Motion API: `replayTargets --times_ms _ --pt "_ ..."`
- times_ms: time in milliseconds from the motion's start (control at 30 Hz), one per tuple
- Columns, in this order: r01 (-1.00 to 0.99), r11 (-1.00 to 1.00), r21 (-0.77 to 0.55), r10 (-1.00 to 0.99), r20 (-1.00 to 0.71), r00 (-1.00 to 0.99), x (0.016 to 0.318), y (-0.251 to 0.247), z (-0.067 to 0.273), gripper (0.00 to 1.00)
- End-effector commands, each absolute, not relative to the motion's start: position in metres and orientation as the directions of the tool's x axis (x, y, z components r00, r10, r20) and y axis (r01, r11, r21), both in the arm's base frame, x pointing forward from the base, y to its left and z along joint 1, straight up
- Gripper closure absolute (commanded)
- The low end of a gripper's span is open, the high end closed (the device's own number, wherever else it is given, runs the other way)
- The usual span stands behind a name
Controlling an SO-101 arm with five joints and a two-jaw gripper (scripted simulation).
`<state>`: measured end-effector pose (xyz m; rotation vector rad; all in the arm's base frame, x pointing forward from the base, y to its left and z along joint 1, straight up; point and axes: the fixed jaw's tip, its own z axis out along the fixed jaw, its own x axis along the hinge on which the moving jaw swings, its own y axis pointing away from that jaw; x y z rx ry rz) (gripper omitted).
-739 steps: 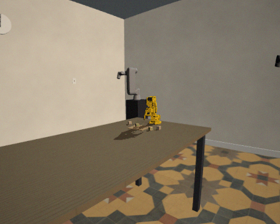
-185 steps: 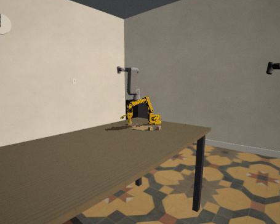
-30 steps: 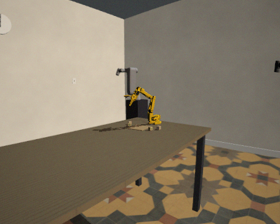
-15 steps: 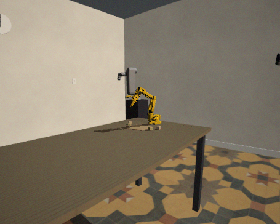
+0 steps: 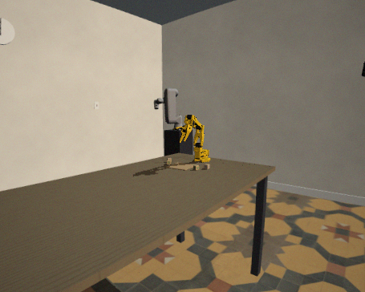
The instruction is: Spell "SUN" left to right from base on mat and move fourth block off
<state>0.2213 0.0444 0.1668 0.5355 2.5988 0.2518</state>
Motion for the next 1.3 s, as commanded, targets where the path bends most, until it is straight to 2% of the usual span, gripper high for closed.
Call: replayTargets --times_ms 0,400,767,1267 --pt "0.212 0.923 0.320 0.346 -0.450 -0.823 0.214 0.075 0.179 0.68" --pt "-0.073 0.926 0.371 0.092 -0.408 -0.909 0.167 0.157 0.173 0.68" --pt "-0.159 0.909 0.386 0.006 -0.393 -0.919 0.146 0.178 0.171 0.68" --pt "-0.156 0.919 0.361 -0.014 -0.366 -0.931 0.145 0.181 0.162 0.68"
